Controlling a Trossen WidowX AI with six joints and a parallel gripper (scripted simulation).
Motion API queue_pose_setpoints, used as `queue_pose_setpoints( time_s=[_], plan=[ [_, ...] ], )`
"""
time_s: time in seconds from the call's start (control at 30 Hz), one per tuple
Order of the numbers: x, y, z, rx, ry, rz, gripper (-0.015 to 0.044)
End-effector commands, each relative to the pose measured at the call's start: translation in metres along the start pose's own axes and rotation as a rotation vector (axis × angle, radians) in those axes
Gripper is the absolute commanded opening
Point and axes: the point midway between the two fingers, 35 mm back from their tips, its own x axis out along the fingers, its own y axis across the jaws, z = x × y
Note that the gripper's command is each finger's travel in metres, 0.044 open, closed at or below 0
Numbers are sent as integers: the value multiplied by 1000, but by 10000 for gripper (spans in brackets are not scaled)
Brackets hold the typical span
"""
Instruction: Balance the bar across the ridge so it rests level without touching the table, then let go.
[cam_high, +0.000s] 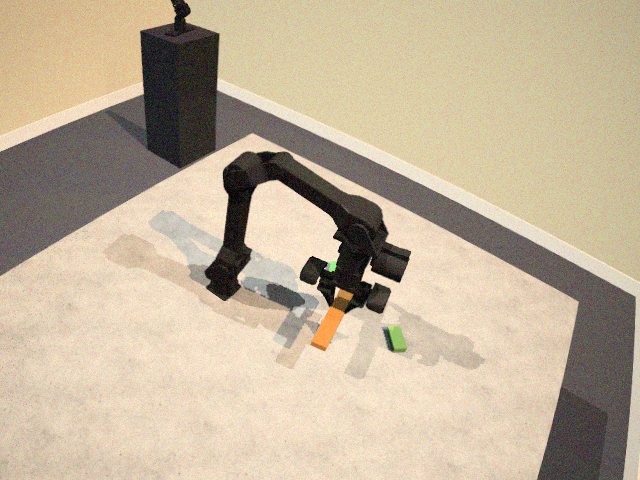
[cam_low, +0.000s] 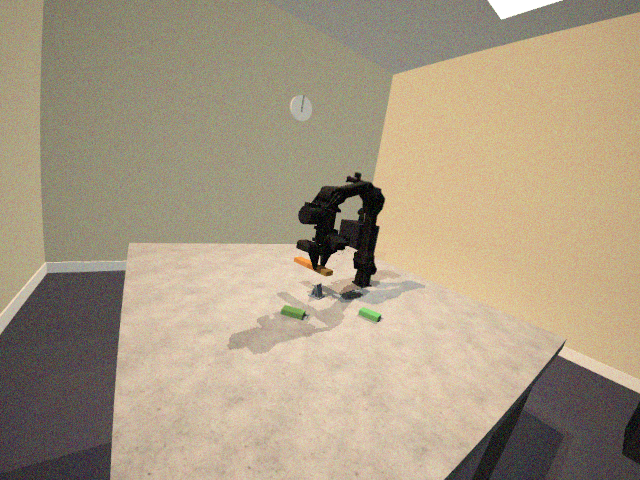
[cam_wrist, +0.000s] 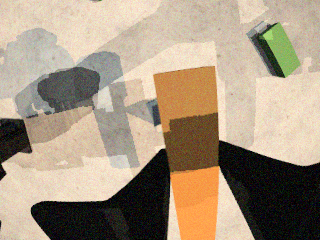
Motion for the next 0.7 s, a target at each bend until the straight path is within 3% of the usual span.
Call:
queue_pose_setpoints(
  time_s=[0.0, 0.67],
  plan=[
    [0, 5, 13, -107, 1, 2, 0],
    [16, 18, 30, -228, -1, 3, 0]
  ],
)
